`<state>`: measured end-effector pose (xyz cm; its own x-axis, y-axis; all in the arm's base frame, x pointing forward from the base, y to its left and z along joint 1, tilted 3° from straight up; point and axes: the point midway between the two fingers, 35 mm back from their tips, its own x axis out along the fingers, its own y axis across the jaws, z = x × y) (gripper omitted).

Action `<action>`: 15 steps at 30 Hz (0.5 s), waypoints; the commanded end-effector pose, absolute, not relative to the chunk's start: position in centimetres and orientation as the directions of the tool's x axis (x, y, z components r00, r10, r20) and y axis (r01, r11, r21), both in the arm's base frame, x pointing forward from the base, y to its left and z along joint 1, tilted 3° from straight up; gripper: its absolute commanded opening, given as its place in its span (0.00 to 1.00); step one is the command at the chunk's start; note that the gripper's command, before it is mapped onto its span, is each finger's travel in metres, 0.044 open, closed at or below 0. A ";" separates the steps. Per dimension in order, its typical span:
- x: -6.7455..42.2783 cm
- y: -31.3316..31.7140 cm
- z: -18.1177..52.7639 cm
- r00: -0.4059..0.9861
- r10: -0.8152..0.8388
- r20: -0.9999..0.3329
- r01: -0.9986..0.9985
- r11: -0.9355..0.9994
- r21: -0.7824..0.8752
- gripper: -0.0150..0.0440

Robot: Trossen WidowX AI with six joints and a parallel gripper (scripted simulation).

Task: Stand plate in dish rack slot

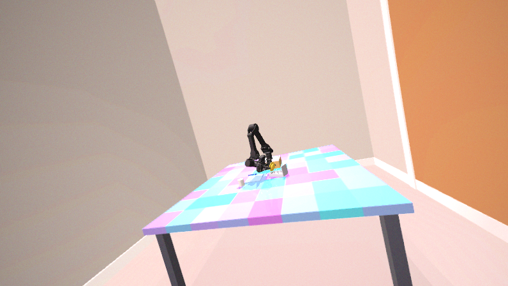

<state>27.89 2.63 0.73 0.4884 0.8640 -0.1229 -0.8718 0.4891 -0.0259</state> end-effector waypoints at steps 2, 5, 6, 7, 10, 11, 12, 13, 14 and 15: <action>27.8 3.2 0.7 0.488 0.864 -0.125 -0.872 0.490 -0.016 0.25; 27.9 3.4 0.8 0.488 0.864 -0.123 -0.872 0.490 -0.018 0.25; 27.9 3.5 0.9 0.488 0.864 -0.122 -0.872 0.490 -0.019 0.25; 27.9 3.5 0.9 0.488 0.864 -0.121 -0.872 0.490 -0.019 0.25; 28.0 3.6 0.8 0.488 0.864 -0.121 -0.872 0.490 -0.020 0.25; 28.0 3.6 0.5 0.488 0.864 -0.120 -0.872 0.489 -0.022 0.25; 28.0 3.6 -0.1 0.488 0.865 -0.120 -0.872 0.489 -0.025 0.25; 28.0 3.6 -0.7 0.488 0.865 -0.120 -0.872 0.488 -0.028 0.25; 28.0 3.7 -1.1 0.488 0.865 -0.119 -0.872 0.488 -0.029 0.25; 28.0 3.7 -1.2 0.488 0.865 -0.119 -0.873 0.488 -0.030 0.25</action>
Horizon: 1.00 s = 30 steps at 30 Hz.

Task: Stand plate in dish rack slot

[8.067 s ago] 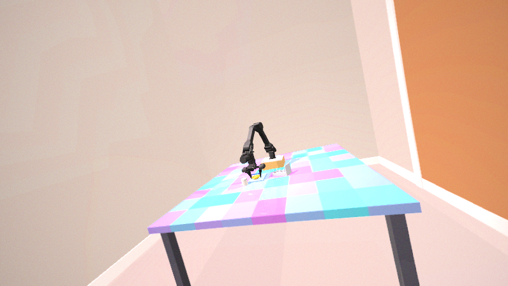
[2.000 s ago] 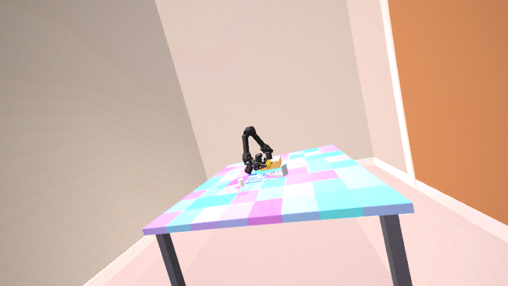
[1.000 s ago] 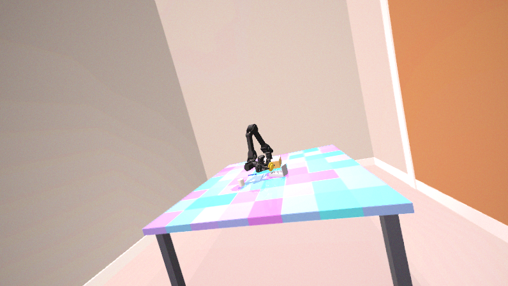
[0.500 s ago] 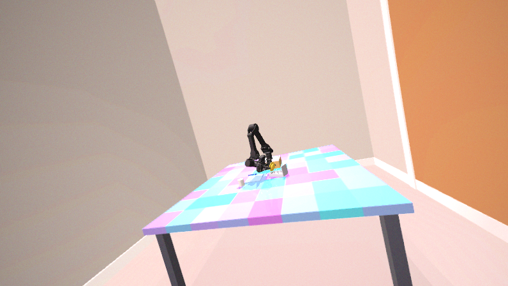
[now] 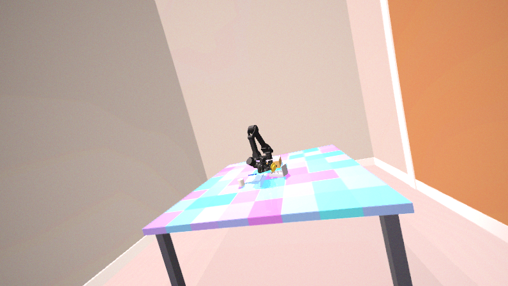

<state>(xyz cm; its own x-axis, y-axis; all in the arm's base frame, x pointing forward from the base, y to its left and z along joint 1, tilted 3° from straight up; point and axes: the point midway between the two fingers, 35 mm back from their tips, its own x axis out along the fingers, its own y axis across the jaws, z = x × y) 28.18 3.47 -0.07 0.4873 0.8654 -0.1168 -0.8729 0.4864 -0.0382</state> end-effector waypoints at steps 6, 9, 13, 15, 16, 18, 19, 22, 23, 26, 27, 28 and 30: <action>28.0 3.6 -0.8 0.486 0.866 -0.118 -0.873 0.487 -0.027 0.25; 28.0 3.6 -0.8 0.486 0.866 -0.118 -0.873 0.487 -0.027 0.25; 28.0 3.6 -0.8 0.486 0.866 -0.118 -0.873 0.487 -0.027 0.25; 28.0 3.6 -0.8 0.486 0.866 -0.118 -0.873 0.487 -0.027 0.25; 28.0 3.6 -0.8 0.486 0.866 -0.118 -0.873 0.486 -0.030 0.30; 28.0 3.6 -0.8 0.486 0.866 -0.118 -0.873 0.486 -0.030 0.39; 28.0 3.6 -0.8 0.486 0.866 -0.118 -0.873 0.486 -0.030 0.43; 28.0 3.6 -0.8 0.486 0.866 -0.118 -0.873 0.486 -0.030 0.57; 28.0 3.6 -0.8 0.486 0.866 -0.118 -0.873 0.486 -0.030 0.61; 28.0 3.6 -0.8 0.486 0.866 -0.118 -0.873 0.486 -0.030 0.74; 28.0 3.6 -0.8 0.486 0.866 -0.118 -0.873 0.486 -0.030 0.79; 28.0 3.6 -0.8 0.486 0.866 -0.118 -0.873 0.486 -0.030 0.83; 28.0 3.6 -0.8 0.486 0.866 -0.118 -0.873 0.486 -0.030 0.92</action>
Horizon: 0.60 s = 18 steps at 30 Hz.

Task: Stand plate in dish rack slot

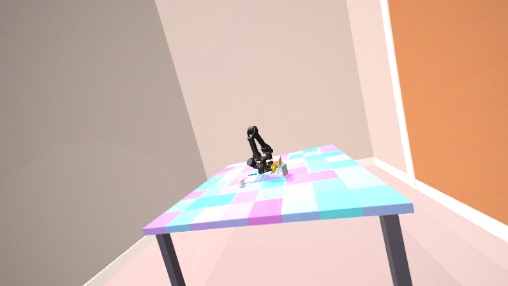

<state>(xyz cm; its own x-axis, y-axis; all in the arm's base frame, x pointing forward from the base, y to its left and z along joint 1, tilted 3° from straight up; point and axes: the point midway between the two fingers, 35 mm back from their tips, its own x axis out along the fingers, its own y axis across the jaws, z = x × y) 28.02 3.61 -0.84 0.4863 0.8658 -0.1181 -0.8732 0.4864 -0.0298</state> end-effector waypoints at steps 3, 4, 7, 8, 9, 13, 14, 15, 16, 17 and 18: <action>28.0 3.6 -0.8 0.486 0.866 -0.118 -0.873 0.486 -0.030 0.93; 28.0 3.6 -0.8 0.486 0.866 -0.118 -0.873 0.486 -0.030 0.93; 28.0 3.6 -0.8 0.486 0.866 -0.118 -0.873 0.486 -0.030 0.93; 28.0 3.6 -0.8 0.486 0.866 -0.118 -0.873 0.486 -0.030 0.93; 28.0 3.6 -0.8 0.486 0.866 -0.118 -0.873 0.486 -0.030 0.93; 28.5 3.3 1.3 0.488 0.866 -0.114 -0.872 0.488 -0.023 0.93; 28.7 3.2 2.2 0.488 0.865 -0.112 -0.872 0.489 -0.021 0.93; 28.8 3.1 3.1 0.489 0.865 -0.110 -0.872 0.490 -0.018 0.93; 28.8 3.0 4.0 0.489 0.865 -0.108 -0.871 0.491 -0.015 0.93; 28.8 2.9 5.0 0.490 0.865 -0.106 -0.871 0.492 -0.013 0.93; 28.8 2.9 5.9 0.491 0.865 -0.104 -0.870 0.492 -0.010 0.93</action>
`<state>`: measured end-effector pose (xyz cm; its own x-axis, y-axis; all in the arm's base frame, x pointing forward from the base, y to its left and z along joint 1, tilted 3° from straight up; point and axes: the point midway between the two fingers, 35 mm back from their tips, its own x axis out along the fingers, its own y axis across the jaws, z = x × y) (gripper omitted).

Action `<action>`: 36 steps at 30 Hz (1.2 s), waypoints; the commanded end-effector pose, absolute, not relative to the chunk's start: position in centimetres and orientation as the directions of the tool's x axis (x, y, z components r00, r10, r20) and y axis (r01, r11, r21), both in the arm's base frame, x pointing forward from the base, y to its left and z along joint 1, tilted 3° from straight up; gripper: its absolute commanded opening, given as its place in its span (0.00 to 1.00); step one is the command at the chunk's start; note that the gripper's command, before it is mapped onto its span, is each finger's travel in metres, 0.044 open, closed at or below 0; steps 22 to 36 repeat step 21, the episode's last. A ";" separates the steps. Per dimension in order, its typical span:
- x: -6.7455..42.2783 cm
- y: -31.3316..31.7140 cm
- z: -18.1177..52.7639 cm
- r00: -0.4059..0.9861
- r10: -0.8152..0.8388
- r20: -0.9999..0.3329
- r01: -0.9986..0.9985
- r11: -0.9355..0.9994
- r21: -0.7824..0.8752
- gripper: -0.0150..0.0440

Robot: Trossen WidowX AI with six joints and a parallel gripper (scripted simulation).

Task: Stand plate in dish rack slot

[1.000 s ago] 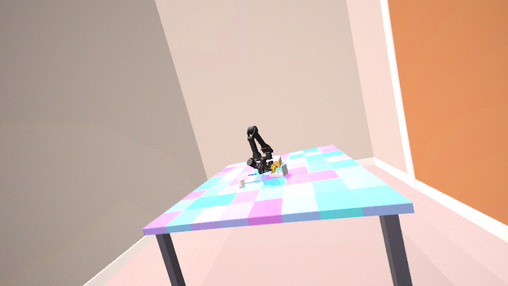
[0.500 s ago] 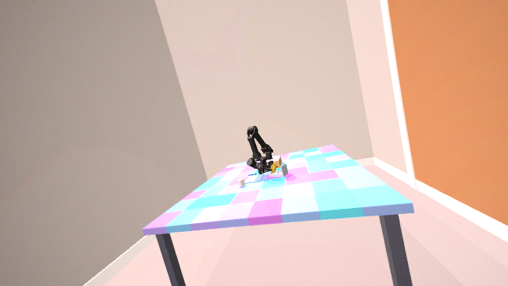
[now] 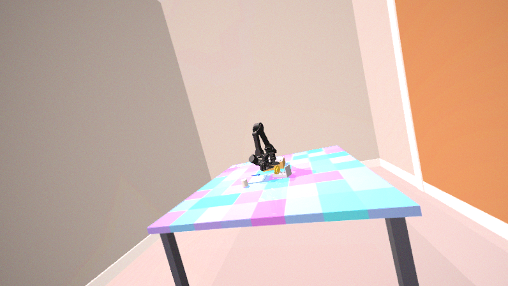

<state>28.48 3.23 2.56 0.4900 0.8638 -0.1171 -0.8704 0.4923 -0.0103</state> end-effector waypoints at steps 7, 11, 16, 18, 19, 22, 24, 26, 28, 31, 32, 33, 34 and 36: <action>28.5 2.8 10.9 0.493 0.865 -0.094 -0.868 0.496 0.006 0.93; 28.5 2.8 10.9 0.493 0.865 -0.094 -0.868 0.496 0.006 0.93; 29.0 2.6 10.8 0.507 0.853 -0.127 -0.856 0.515 0.038 0.93; 29.6 2.2 10.7 0.522 0.835 -0.172 -0.838 0.540 0.080 0.93; 29.9 2.1 10.7 0.529 0.826 -0.194 -0.827 0.553 0.100 0.93; 30.4 1.7 10.6 0.540 0.807 -0.240 -0.803 0.579 0.139 0.93; 30.4 1.7 10.6 0.540 0.807 -0.240 -0.803 0.579 0.139 0.93; 30.4 1.7 10.6 0.540 0.807 -0.240 -0.803 0.579 0.139 0.93; 30.4 1.7 10.6 0.540 0.807 -0.240 -0.803 0.579 0.139 0.93; 30.4 1.7 10.6 0.540 0.807 -0.240 -0.803 0.579 0.139 0.93; 30.4 1.7 10.6 0.540 0.807 -0.240 -0.803 0.579 0.139 0.93; 30.4 1.7 10.6 0.540 0.807 -0.240 -0.803 0.579 0.139 0.93; 30.4 1.7 10.6 0.540 0.807 -0.240 -0.803 0.579 0.139 0.93; 30.4 1.7 10.6 0.540 0.807 -0.240 -0.803 0.579 0.139 0.93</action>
